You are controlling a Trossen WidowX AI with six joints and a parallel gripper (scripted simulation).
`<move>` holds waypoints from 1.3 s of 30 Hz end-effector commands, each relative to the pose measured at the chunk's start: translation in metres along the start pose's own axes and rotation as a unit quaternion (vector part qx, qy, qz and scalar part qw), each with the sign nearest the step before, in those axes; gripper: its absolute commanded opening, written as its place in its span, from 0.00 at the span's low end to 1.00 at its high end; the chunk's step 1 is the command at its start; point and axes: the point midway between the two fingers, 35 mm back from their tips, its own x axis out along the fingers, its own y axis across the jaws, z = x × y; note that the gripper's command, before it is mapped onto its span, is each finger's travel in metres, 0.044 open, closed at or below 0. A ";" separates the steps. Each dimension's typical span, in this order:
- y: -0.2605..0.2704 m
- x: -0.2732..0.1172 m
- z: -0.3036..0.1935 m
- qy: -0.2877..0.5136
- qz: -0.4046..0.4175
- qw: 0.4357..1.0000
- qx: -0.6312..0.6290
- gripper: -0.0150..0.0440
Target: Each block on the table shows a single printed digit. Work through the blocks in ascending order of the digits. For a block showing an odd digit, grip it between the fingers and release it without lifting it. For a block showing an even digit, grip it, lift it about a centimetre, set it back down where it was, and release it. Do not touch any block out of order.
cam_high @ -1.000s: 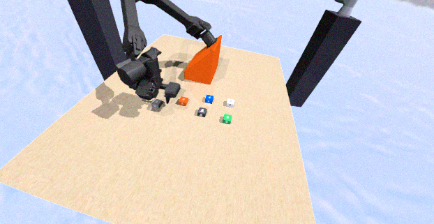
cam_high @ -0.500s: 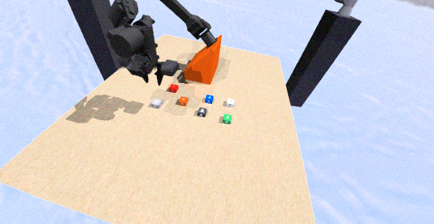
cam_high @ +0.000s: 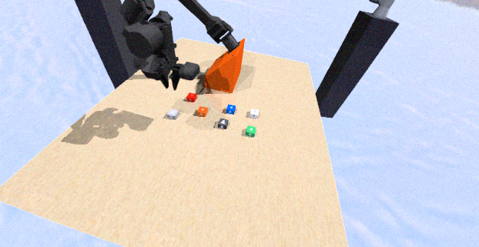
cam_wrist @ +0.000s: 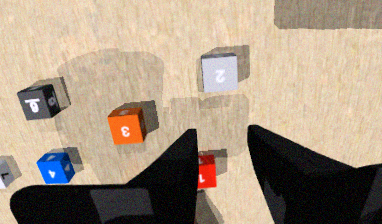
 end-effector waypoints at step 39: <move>0.087 0.109 -0.036 0.005 -0.001 1.000 -0.014 0.93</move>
